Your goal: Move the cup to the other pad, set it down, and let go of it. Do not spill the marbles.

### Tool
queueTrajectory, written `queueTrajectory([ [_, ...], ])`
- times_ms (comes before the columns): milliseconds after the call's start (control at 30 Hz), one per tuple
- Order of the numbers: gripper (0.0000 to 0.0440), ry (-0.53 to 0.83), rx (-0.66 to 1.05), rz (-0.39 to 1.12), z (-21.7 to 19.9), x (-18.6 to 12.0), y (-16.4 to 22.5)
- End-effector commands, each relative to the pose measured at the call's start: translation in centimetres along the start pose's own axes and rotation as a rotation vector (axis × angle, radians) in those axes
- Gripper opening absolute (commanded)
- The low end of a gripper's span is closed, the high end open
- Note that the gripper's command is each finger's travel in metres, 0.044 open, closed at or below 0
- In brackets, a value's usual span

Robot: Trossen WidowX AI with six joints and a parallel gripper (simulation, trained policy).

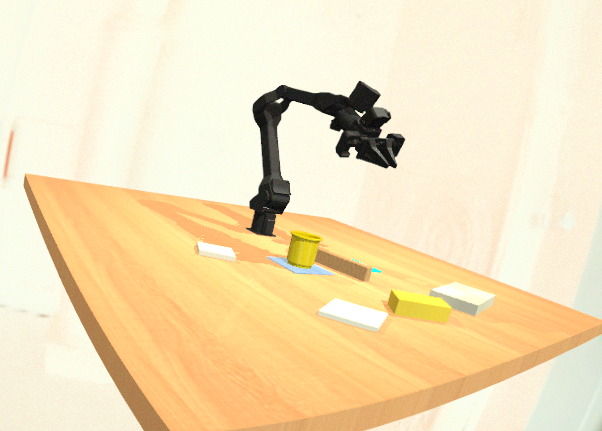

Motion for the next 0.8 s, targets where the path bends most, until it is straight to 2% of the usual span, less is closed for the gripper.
queueTrajectory([
  [0,0.0112,0.013,0.019,0.056,0.2,0.4,-0.1],
  [300,0.0108,0.041,0.04,0.203,0.6,1.3,-0.1],
  [767,0.0127,0.102,0.036,0.428,0.5,2.5,0.2],
])
Point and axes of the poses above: the point midway between the two fingers, 35 mm back from their tips, its own x axis out along the fingers, its own z axis across the jaws, y = z × x, the point moved 8 cm from there along -x, back along the fingers, and after that the axes turned 3 degrees about -x, right-handed, at the moved point
